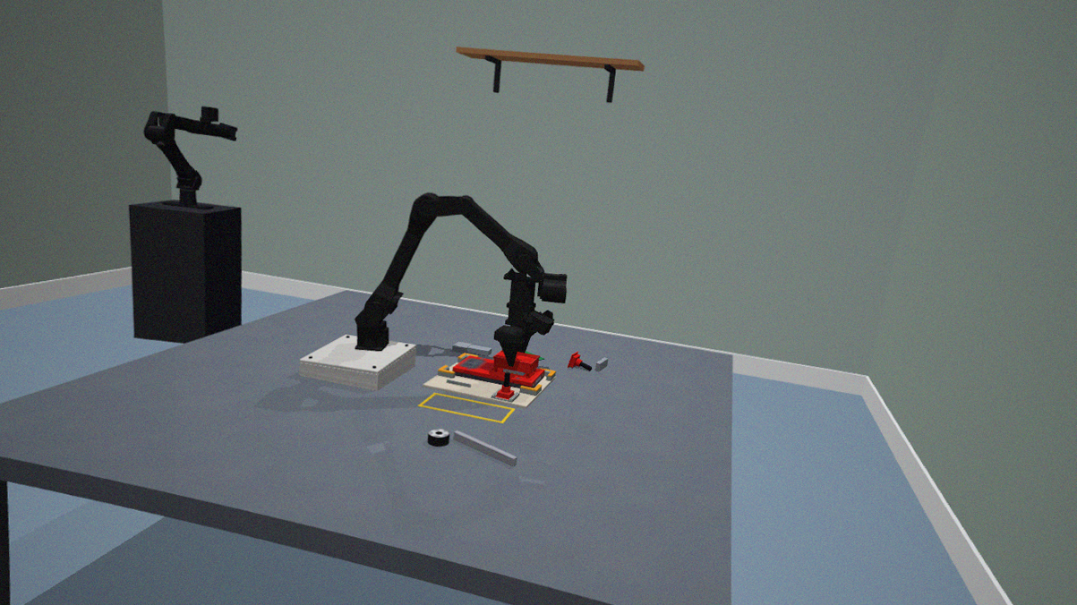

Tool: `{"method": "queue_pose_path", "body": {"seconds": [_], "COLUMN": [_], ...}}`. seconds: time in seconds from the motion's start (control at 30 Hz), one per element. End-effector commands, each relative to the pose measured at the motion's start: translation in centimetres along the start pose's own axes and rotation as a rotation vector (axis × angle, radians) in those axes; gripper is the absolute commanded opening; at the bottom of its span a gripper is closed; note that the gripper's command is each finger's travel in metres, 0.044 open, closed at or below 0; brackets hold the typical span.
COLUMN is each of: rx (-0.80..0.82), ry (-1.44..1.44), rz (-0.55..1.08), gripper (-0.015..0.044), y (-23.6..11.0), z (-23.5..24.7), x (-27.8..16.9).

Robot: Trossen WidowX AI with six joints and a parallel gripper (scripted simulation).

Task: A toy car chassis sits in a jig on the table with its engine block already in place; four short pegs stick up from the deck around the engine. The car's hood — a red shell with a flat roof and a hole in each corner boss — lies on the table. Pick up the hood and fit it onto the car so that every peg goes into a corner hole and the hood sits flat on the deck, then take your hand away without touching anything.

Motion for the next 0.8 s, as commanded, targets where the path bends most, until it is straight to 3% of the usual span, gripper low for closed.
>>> {"method": "queue_pose_path", "body": {"seconds": [0.0, 0.77], "rx": [0.001, 0.001], "ry": [0.000, -0.001], "rz": [0.001, -0.003], "gripper": [0.0000, 0.0000], "y": [-0.16, -0.29], "z": [0.01, 0.03], "x": [0.01, -0.11]}}
Point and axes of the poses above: the point midway between the two fingers, 35 mm back from their tips, its own y axis out along the fingers, its own z axis across the jaws, x = y × z, the point moved 8 cm from there along -y, back along the fingers, and after that the axes turned 7 degrees about -y, right-handed, at the moved point
